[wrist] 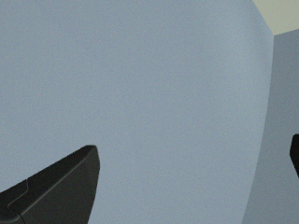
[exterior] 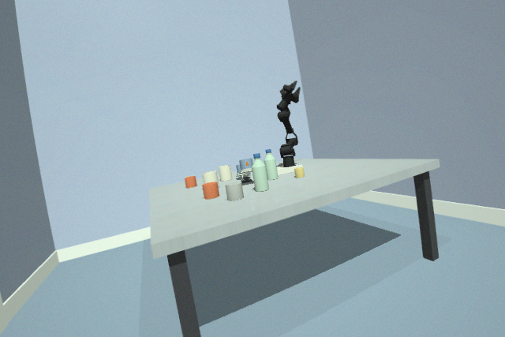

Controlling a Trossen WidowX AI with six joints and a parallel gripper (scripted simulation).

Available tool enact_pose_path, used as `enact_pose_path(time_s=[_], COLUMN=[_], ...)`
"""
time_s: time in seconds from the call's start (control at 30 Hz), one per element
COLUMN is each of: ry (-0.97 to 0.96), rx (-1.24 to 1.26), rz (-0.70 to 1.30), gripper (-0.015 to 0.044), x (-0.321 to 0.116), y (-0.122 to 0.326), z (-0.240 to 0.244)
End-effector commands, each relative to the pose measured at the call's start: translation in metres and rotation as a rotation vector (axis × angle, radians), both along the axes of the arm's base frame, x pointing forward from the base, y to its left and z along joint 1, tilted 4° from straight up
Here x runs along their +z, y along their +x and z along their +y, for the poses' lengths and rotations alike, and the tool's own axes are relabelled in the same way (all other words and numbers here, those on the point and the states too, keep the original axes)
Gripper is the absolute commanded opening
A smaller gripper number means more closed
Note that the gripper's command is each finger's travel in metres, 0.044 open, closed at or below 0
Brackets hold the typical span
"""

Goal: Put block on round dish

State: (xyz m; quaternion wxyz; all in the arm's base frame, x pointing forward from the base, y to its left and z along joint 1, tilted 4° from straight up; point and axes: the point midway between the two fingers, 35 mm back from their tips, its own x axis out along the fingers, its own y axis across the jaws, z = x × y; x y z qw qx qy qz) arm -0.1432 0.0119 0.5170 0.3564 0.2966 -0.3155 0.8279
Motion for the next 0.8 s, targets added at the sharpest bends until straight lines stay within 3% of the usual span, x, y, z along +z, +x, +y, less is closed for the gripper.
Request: enact_pose_path(time_s=[0.0, 0.77], ry=[-0.001, -0.109], rx=[-0.001, -0.205], rz=[0.004, 0.582], gripper=[0.0426, 0.044], x=[0.001, 0.032], y=[0.001, 0.138], z=[0.0, 0.068])
